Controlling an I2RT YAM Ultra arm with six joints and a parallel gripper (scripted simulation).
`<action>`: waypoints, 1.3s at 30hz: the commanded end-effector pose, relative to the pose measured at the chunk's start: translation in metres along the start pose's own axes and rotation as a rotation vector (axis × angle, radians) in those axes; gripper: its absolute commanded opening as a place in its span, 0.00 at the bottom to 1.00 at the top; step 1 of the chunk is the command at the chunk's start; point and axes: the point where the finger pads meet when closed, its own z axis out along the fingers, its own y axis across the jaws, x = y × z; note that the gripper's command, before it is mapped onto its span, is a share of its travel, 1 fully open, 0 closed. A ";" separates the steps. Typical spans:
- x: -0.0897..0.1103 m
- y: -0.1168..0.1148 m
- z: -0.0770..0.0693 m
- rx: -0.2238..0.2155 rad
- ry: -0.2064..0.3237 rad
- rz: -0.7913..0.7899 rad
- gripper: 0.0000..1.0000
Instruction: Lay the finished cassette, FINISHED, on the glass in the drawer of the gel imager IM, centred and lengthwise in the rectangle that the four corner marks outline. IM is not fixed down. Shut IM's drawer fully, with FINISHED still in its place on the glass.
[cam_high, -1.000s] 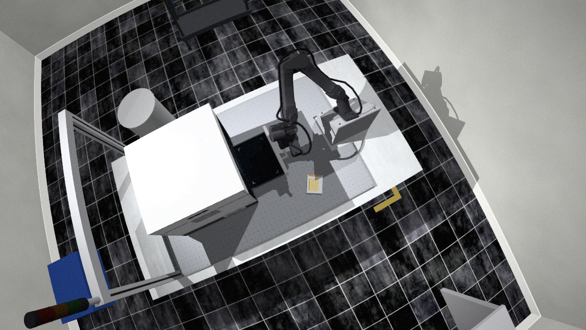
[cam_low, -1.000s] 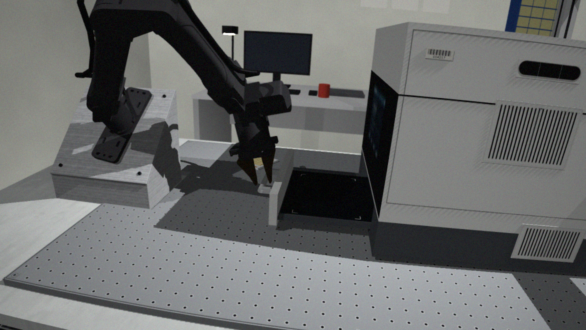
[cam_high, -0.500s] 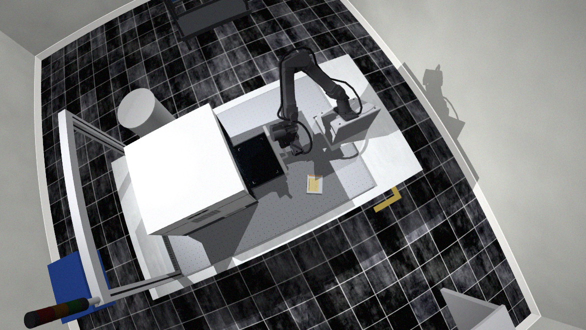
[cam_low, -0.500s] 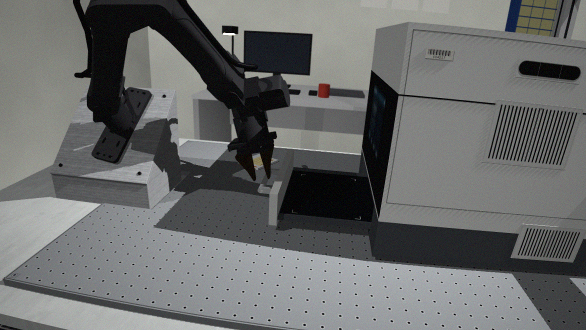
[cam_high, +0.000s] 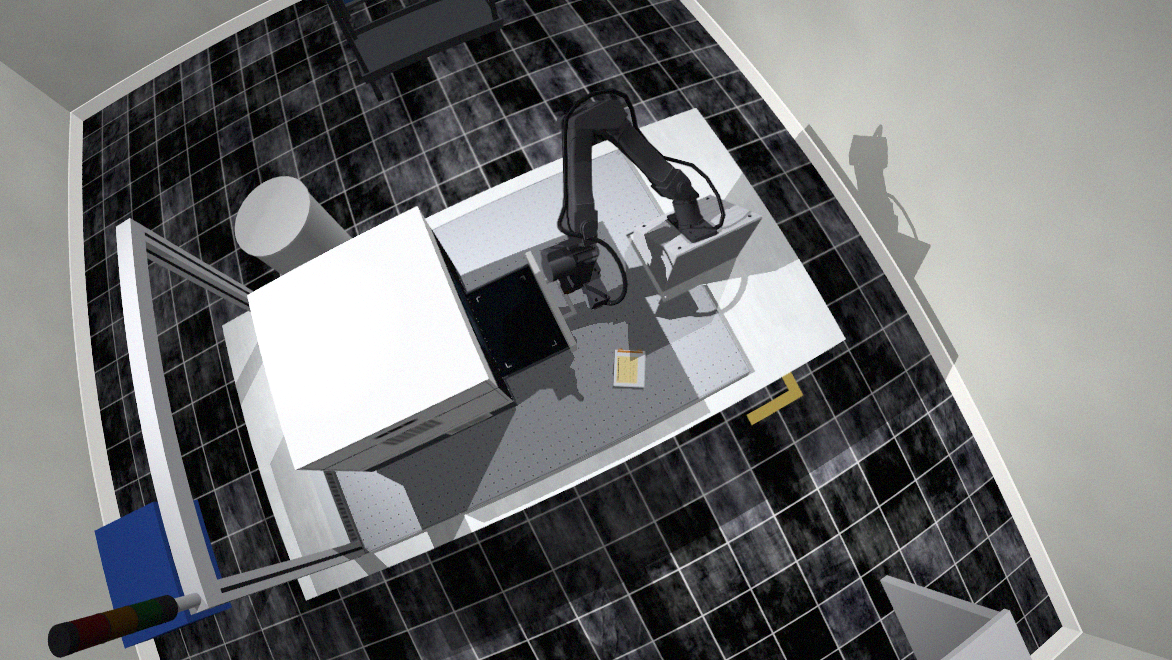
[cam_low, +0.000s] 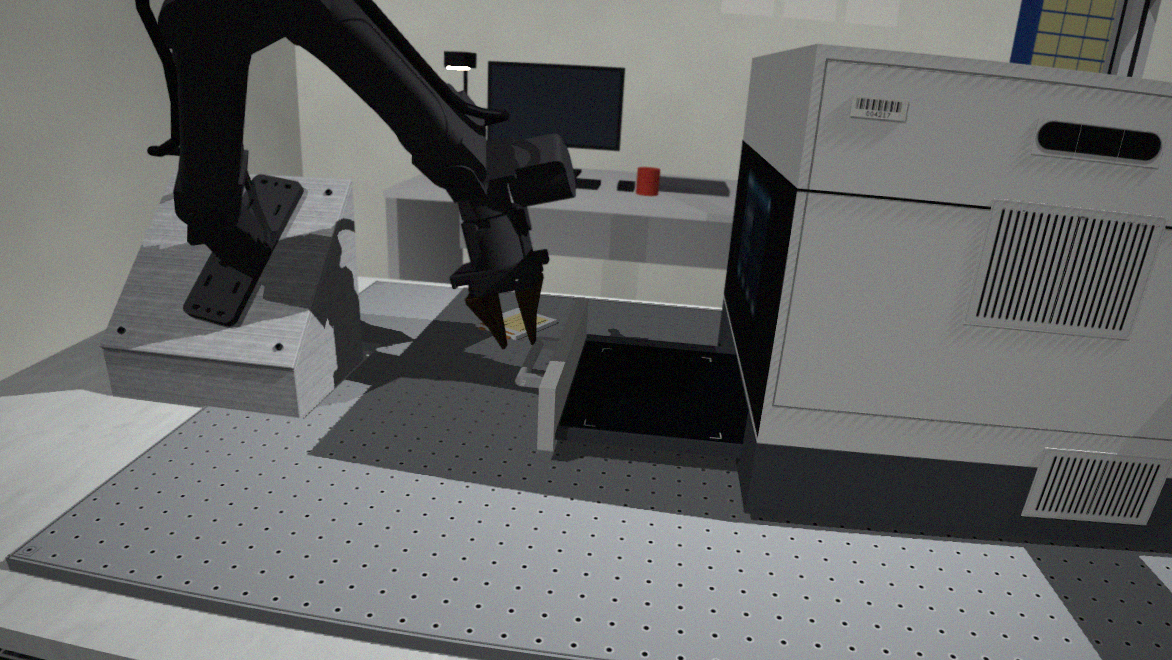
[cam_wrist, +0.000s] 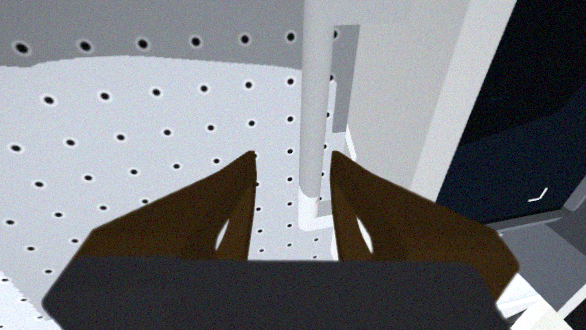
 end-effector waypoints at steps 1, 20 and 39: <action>0.002 -0.017 -0.019 0.042 -0.007 0.027 0.35; 0.001 -0.016 -0.043 0.041 -0.010 0.028 0.35; 0.001 -0.016 -0.053 0.041 -0.012 0.028 0.35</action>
